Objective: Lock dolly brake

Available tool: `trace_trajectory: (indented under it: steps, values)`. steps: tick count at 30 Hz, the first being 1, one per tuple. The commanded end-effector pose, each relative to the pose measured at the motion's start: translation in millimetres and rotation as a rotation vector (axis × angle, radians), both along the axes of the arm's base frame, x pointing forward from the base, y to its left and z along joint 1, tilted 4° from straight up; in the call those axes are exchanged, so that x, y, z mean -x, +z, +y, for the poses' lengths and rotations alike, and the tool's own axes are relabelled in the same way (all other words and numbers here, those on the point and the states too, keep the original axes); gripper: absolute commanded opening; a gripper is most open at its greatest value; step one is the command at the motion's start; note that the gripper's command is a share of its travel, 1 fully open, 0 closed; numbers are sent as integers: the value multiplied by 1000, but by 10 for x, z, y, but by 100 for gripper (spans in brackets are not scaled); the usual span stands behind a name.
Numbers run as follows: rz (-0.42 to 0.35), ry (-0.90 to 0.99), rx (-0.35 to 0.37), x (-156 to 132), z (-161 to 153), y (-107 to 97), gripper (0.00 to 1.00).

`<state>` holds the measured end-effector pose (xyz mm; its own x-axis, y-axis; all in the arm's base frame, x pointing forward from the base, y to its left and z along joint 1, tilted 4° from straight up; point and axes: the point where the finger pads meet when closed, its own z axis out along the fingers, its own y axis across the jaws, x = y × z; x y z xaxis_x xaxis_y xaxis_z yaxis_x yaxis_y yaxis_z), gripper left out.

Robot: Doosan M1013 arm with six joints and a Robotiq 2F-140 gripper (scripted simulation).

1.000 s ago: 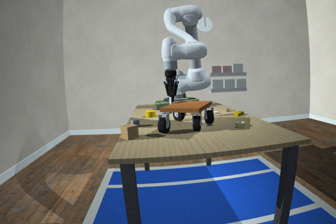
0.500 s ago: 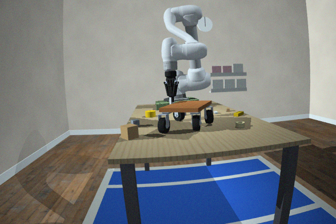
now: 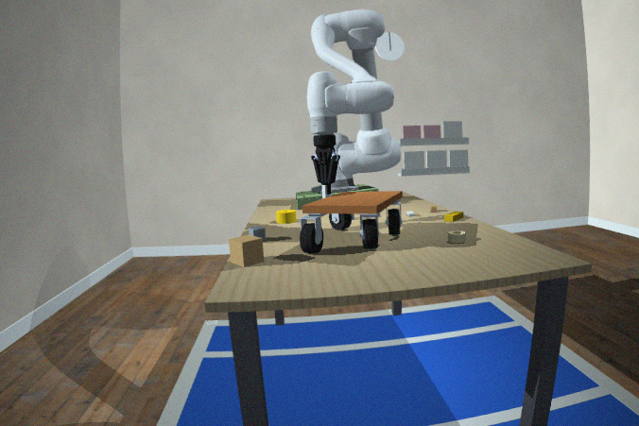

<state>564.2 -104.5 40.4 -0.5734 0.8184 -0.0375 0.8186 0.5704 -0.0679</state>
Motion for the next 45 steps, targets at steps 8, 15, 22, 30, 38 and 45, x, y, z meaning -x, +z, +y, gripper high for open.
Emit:
trace_trajectory:
  steps: [8, 15, 22, 30, 38, 45]
  values:
    - [1, 0, -1, 2, 9, 87, 0]
    - [1, 0, -1, -5, 23, 289, 0]
    - [1, 0, -1, -18, 47, 645, 0]
    - [1, 0, -1, -24, 59, 816, 0]
    - [1, 0, -1, -24, 60, 833, 0]
    - [1, 0, -1, -24, 60, 833, 0]
